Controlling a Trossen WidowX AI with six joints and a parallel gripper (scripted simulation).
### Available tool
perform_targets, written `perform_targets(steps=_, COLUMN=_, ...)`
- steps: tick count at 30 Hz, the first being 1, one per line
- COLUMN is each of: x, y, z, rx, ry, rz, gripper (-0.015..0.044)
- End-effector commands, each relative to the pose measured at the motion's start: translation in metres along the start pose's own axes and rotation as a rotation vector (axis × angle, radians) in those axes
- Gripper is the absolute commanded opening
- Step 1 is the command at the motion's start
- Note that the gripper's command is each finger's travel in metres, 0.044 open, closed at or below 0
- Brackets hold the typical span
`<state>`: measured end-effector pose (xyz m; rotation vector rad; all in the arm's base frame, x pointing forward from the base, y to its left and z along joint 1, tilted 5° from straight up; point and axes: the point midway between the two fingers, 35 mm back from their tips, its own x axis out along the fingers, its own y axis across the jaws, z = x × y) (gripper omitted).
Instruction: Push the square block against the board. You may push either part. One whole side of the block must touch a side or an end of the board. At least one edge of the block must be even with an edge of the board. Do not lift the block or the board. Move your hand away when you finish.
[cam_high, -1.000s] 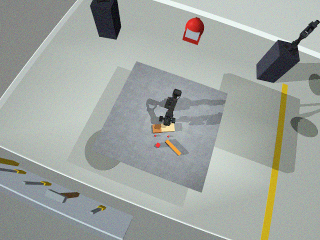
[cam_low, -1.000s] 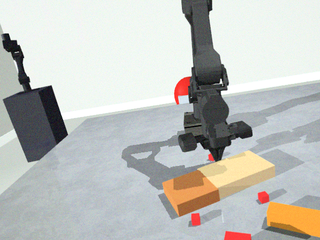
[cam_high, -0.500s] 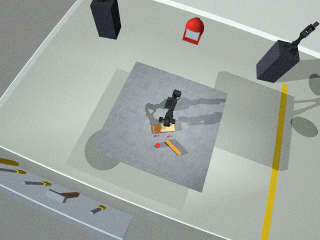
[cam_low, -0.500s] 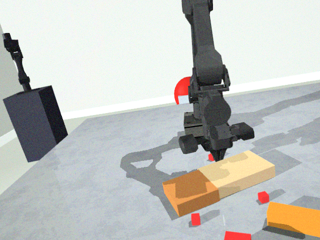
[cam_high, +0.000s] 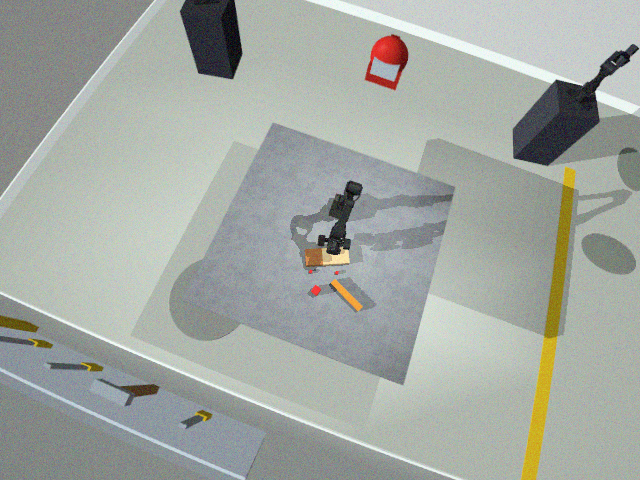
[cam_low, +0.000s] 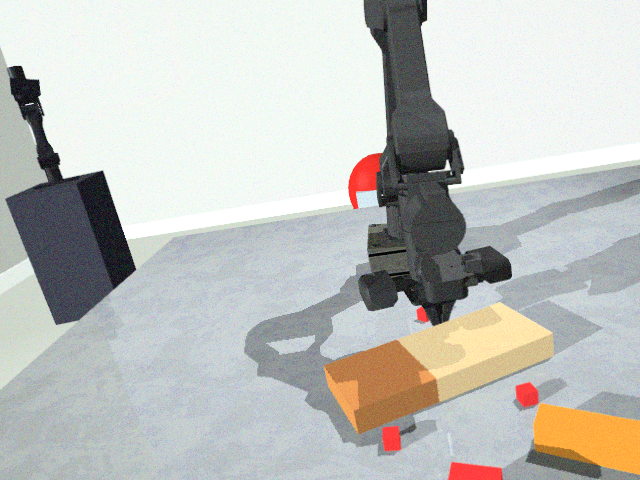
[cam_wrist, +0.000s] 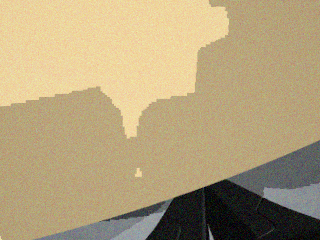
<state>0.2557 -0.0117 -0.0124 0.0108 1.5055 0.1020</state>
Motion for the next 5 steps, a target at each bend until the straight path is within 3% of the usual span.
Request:
perform_targets(steps=1, x=0.0005, y=-0.0007, z=0.001, rx=0.005, ry=-0.002, rz=-0.003, gripper=0.0)
perform_targets(steps=5, x=0.0003, y=-0.0007, z=-0.005, rx=0.005, ry=-0.002, rz=-0.003, gripper=0.0)
